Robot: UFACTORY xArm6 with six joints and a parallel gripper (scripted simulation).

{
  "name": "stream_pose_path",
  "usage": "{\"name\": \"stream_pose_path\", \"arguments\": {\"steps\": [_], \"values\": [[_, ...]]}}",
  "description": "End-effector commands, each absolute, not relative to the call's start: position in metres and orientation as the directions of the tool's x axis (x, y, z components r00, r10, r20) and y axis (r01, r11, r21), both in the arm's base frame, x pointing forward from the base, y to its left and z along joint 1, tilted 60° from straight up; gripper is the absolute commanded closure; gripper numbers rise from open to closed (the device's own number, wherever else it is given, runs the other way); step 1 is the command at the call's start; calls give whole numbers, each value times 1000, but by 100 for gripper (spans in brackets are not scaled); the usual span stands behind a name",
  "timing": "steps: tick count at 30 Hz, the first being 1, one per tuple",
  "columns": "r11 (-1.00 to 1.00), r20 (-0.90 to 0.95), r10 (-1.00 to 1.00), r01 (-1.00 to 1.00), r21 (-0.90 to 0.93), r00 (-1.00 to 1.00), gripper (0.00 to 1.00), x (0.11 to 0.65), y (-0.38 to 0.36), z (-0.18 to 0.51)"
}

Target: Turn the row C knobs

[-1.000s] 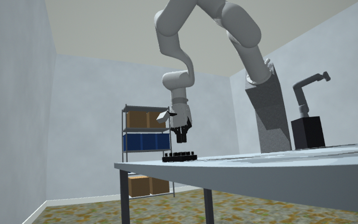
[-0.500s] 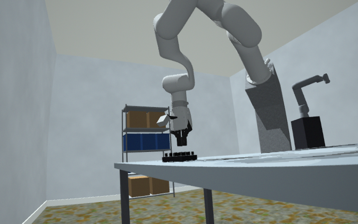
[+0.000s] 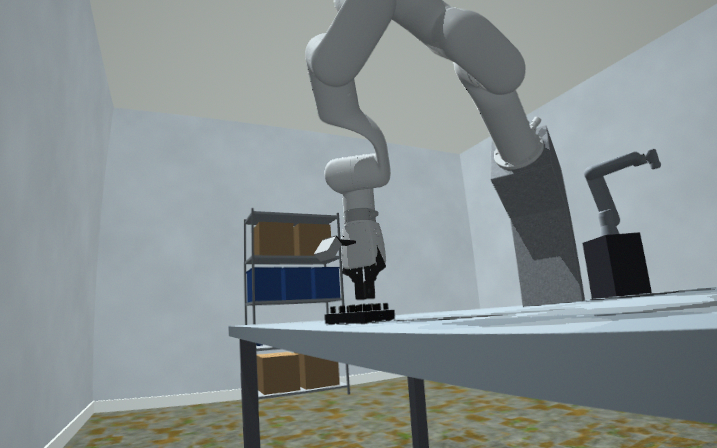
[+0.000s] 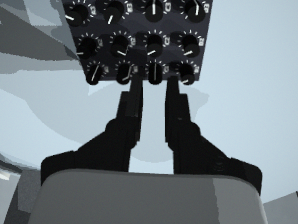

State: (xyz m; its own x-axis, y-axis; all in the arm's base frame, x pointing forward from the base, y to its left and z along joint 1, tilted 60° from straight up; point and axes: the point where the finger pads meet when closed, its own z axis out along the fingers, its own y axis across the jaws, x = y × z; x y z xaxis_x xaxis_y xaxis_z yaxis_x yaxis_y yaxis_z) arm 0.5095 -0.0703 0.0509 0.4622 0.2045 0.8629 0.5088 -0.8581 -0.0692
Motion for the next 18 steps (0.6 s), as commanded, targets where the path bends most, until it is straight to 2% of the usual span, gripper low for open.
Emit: {"name": "stream_pose_path", "arguments": {"steps": [1,18], "values": [[-859,863,204,508,-68,462,81,513,-69,49],[-859,863,204,508,-68,462,81,516,-67,47]]}}
